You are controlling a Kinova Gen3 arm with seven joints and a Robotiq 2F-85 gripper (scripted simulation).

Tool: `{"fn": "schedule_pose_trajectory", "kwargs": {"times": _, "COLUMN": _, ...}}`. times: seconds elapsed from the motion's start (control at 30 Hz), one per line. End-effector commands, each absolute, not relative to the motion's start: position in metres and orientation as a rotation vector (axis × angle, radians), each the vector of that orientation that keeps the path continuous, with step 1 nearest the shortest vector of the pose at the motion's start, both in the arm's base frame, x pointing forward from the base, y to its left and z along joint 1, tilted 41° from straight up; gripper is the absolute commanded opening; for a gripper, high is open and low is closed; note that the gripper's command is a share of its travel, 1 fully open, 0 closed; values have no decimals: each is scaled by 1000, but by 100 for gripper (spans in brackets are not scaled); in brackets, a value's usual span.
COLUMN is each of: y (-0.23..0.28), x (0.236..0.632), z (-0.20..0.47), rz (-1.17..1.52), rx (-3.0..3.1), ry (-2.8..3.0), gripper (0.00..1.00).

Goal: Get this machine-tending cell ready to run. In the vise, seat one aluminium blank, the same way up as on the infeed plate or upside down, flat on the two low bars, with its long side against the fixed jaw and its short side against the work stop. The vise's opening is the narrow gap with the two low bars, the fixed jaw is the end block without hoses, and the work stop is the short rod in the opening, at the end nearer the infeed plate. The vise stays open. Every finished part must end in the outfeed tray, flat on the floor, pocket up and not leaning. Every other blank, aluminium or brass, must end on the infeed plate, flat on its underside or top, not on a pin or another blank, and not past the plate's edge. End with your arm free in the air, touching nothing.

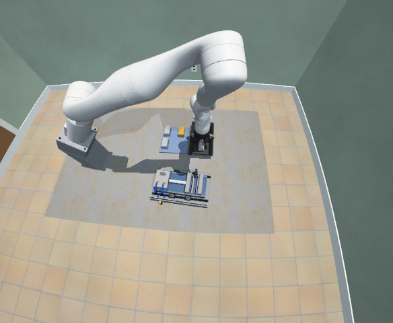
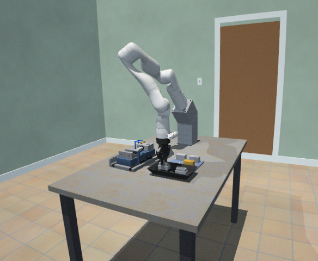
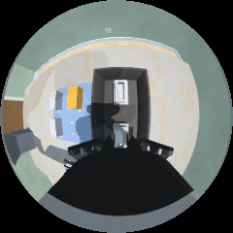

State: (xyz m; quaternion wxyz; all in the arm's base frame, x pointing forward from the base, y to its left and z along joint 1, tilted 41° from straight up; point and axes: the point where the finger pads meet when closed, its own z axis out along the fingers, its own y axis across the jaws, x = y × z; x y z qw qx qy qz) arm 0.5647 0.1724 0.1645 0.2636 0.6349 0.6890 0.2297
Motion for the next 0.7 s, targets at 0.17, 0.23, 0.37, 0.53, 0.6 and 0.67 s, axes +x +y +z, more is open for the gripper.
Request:
{"fn": "schedule_pose_trajectory", "kwargs": {"times": 0.17, "y": 173, "x": 565, "z": 165, "rz": 623, "rx": 1716, "ry": 1862, "gripper": 0}}
{"fn": "schedule_pose_trajectory", "kwargs": {"times": 0.23, "y": 173, "x": 565, "z": 165, "rz": 623, "rx": 1716, "ry": 1862, "gripper": 0}}
{"fn": "schedule_pose_trajectory", "kwargs": {"times": 0.37, "y": 173, "x": 565, "z": 165, "rz": 623, "rx": 1716, "ry": 1862, "gripper": 0}}
{"fn": "schedule_pose_trajectory", "kwargs": {"times": 0.53, "y": 173, "x": 566, "z": 165, "rz": 623, "rx": 1716, "ry": 1862, "gripper": 0}}
{"fn": "schedule_pose_trajectory", "kwargs": {"times": 0.6, "y": 173, "x": 566, "z": 164, "rz": 623, "rx": 1716, "ry": 1862, "gripper": 0}}
{"fn": "schedule_pose_trajectory", "kwargs": {"times": 0.67, "y": 173, "x": 567, "z": 163, "rz": 623, "rx": 1716, "ry": 1862, "gripper": 0}}
